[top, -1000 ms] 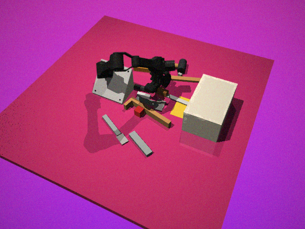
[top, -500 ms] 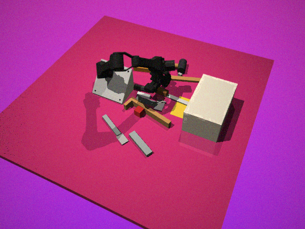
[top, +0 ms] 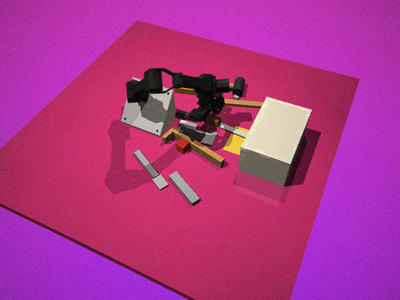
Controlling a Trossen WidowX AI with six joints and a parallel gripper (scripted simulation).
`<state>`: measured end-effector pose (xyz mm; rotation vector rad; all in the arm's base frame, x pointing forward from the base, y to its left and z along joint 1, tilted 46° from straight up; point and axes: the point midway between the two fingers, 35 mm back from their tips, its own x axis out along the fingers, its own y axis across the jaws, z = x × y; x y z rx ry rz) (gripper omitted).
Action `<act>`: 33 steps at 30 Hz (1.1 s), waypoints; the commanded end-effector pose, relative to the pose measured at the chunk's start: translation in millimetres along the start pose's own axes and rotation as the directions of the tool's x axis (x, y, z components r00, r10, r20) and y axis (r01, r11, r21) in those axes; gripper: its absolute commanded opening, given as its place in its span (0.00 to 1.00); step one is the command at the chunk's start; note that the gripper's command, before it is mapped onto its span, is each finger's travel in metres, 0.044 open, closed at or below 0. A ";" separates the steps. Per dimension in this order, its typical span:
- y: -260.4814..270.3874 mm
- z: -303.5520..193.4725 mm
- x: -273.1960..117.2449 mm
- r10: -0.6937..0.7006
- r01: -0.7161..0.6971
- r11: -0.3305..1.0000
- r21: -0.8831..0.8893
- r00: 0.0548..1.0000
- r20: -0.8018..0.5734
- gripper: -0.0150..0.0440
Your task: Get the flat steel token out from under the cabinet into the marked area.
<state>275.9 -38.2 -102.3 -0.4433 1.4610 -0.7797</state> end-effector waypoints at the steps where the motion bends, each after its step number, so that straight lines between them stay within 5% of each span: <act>1: -0.6 -16.9 0.6 -0.012 0.011 0.999 -0.039 0.999 -0.030 0.25; 33: 0.8 -5.5 -0.7 -0.002 0.002 1.000 0.002 1.000 -0.008 0.25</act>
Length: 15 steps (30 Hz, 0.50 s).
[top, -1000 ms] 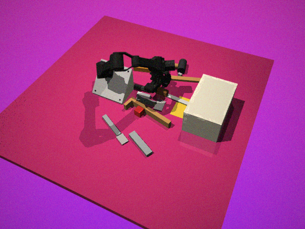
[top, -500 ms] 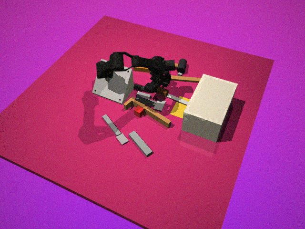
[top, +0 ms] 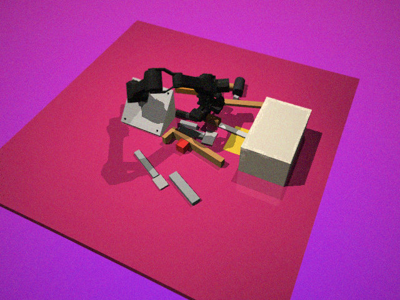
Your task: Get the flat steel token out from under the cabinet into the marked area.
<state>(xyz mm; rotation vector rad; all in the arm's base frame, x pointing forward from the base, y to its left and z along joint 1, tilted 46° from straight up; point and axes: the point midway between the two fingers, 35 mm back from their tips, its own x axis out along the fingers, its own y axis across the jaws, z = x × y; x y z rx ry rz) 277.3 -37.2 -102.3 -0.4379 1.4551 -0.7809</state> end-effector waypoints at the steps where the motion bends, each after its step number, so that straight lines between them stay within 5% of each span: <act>1: -0.1 -8.6 -0.1 -0.006 0.006 1.000 -0.004 1.000 -0.015 0.25; 15: 0.2 -12.3 -0.4 -0.013 0.013 1.000 -0.004 0.999 -0.030 0.25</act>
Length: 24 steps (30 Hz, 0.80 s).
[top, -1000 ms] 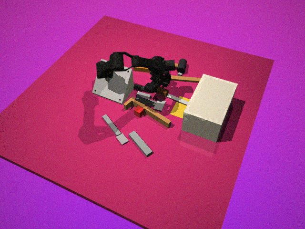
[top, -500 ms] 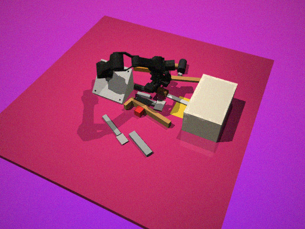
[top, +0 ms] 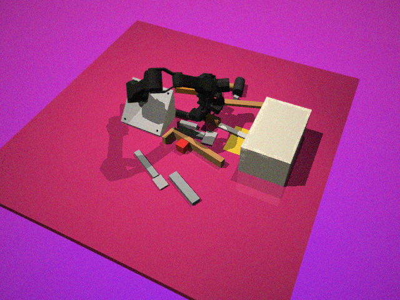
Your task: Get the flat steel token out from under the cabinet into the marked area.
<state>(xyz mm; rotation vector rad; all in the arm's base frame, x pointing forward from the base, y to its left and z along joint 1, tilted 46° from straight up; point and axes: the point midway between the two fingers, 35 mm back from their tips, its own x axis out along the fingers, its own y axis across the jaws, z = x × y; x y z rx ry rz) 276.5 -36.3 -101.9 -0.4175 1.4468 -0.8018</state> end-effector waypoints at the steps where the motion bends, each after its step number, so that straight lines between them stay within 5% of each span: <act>1: -0.4 -11.7 0.5 -0.013 0.012 0.999 -0.031 1.000 -0.026 0.25; 24: 0.2 -18.8 0.3 -0.014 0.013 0.999 -0.031 0.999 -0.029 0.25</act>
